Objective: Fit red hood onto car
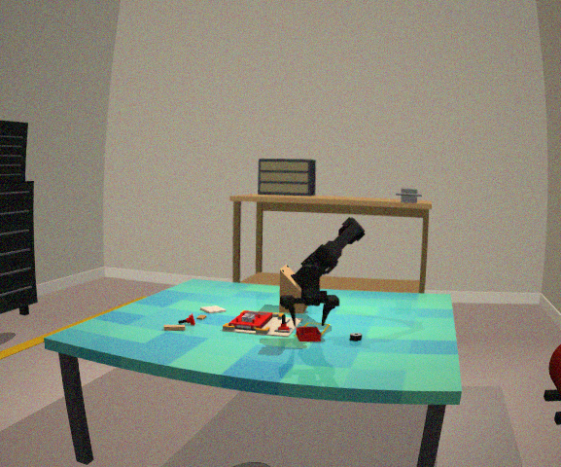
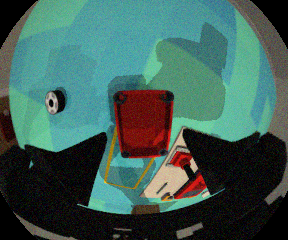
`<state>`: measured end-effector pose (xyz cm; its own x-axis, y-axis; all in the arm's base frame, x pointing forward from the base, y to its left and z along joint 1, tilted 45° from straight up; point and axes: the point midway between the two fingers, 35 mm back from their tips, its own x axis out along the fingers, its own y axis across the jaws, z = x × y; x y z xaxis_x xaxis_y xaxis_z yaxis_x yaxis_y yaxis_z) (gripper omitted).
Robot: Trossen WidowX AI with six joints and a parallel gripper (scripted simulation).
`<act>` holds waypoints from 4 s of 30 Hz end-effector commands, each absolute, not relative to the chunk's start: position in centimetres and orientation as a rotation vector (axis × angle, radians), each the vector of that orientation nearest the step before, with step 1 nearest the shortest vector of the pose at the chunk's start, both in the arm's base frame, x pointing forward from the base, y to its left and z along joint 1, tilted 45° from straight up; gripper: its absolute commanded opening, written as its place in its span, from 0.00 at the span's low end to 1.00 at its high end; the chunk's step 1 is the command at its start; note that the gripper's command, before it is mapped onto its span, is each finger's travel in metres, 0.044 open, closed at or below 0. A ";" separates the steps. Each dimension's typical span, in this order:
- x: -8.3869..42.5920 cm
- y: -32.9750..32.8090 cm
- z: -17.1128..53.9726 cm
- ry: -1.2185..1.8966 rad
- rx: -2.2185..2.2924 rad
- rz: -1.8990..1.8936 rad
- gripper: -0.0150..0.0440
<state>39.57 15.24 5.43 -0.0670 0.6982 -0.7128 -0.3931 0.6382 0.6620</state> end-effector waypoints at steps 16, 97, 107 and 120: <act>39.4 15.9 4.7 1.371 0.292 0.915 1.00; 39.9 11.1 9.5 1.372 0.284 0.914 0.25; 38.3 11.6 9.5 1.436 0.382 0.833 0.25; 35.5 11.8 10.1 1.537 0.559 0.663 0.25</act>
